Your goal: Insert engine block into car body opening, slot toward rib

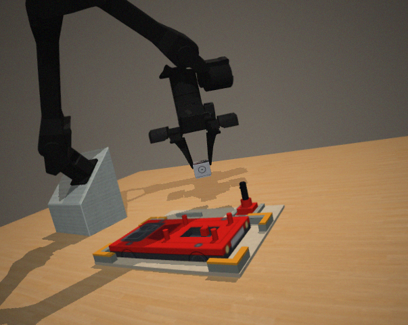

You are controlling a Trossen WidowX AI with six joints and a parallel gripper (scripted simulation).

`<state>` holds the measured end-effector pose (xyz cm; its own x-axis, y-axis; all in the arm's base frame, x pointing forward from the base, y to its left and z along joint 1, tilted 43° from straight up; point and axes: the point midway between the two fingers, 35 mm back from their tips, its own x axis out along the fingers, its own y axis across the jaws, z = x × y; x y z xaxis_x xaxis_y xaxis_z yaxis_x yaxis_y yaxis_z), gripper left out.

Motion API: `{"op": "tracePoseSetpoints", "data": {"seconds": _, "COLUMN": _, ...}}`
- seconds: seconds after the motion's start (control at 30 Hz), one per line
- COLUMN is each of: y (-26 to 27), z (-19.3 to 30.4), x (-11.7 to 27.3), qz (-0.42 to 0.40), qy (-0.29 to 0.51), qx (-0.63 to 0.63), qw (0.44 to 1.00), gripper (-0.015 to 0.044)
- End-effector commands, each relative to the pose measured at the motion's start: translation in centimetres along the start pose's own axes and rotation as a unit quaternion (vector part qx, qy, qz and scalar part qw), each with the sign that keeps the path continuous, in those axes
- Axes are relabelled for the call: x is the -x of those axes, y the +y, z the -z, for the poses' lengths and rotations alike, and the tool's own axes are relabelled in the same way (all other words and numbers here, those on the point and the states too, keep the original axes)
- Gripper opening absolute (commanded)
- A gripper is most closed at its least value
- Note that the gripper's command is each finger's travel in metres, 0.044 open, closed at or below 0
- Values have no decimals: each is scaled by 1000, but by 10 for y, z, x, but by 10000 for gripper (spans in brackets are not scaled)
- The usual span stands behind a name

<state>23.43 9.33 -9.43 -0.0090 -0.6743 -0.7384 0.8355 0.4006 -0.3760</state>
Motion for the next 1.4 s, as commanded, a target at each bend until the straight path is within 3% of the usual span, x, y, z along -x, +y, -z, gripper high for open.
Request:
{"op": "tracePoseSetpoints", "data": {"seconds": 0.0, "y": 3, "z": 0, "x": 16, "qz": -7, "qy": 3, "qx": -5, "qw": 1000, "gripper": 0}}
{"op": "tracePoseSetpoints", "data": {"seconds": 0.47, "y": -4, "z": 0, "x": 59, "qz": -5, "qy": 2, "qx": -5, "qw": 1000, "gripper": 0}}
{"op": "tracePoseSetpoints", "data": {"seconds": 1.37, "y": 12, "z": -61, "x": 42, "qz": -23, "qy": 15, "qx": 150, "qw": 988, "gripper": 0}}
